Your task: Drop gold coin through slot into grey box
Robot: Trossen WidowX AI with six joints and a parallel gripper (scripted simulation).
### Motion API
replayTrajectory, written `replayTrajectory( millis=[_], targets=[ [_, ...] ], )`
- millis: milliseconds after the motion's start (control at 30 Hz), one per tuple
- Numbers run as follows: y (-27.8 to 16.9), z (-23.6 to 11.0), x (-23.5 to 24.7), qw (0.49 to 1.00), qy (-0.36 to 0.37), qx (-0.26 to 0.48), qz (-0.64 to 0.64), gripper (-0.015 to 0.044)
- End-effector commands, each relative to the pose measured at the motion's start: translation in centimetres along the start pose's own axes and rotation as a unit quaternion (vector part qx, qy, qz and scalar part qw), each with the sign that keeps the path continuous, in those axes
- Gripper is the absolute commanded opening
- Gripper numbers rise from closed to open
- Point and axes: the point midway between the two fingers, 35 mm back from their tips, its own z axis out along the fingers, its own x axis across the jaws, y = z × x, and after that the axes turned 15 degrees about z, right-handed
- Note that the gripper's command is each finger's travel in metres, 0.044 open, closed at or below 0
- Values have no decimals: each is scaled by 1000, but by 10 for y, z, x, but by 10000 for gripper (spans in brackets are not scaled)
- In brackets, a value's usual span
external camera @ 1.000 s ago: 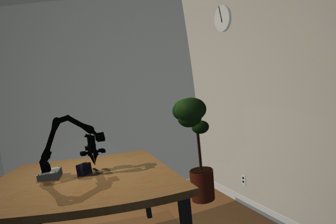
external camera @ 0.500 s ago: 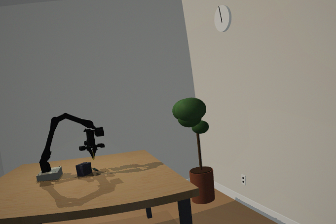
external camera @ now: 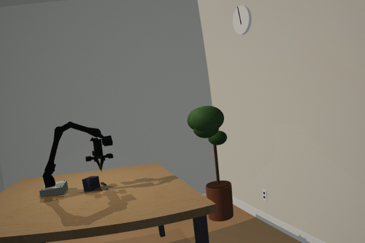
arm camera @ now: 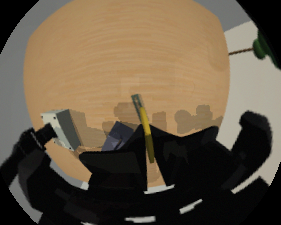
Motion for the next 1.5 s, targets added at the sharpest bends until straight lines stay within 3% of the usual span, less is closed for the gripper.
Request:
replayTrajectory(
  millis=[0,567,1467],
  targets=[
    [0,-4,0,997,-3,-3,76,0],
    [-3,-5,1,937,-2,-4,349,0],
    [-47,-7,21,936,-2,-2,352,0]
  ],
)
